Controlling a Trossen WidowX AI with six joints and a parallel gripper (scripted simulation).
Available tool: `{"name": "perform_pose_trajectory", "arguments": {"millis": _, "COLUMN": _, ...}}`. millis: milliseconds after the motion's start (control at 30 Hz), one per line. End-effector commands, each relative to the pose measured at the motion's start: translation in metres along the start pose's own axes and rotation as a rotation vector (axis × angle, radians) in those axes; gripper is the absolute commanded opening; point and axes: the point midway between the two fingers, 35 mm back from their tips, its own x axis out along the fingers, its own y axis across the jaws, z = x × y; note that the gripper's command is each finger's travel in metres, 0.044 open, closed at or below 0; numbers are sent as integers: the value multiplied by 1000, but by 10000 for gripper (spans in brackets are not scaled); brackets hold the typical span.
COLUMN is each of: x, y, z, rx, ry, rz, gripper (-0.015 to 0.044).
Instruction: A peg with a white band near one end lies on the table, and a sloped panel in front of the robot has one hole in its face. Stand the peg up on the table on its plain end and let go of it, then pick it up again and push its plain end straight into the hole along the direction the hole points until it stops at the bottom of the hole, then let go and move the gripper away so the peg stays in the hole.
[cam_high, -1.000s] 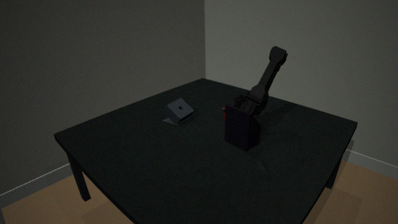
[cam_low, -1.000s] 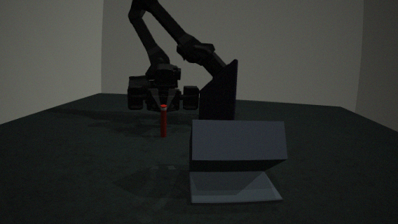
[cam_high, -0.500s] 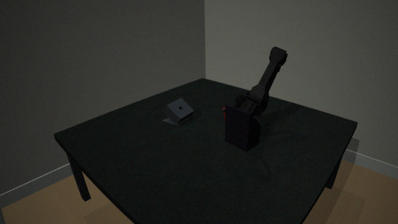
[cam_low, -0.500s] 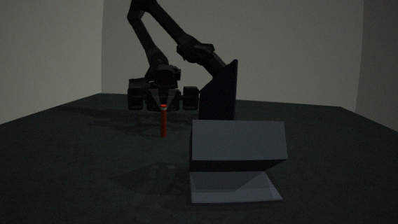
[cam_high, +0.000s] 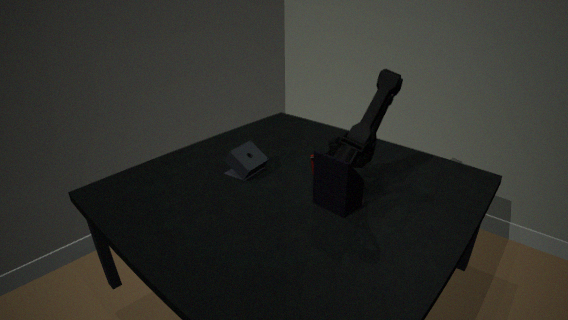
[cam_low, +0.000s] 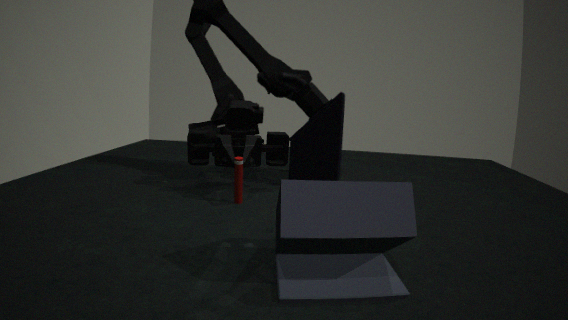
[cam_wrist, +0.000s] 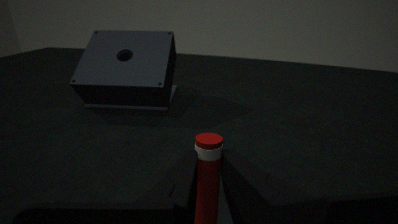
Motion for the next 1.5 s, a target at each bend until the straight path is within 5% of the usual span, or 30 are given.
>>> {"name": "perform_pose_trajectory", "arguments": {"millis": 0, "x": -1, "y": 0, "z": -2, "rx": 0, "ry": 1, "rz": 0, "gripper": 49}}
{"name": "perform_pose_trajectory", "arguments": {"millis": 1467, "x": -7, "y": 0, "z": -5, "rx": -5, "ry": -51, "rz": 0, "gripper": 49}}
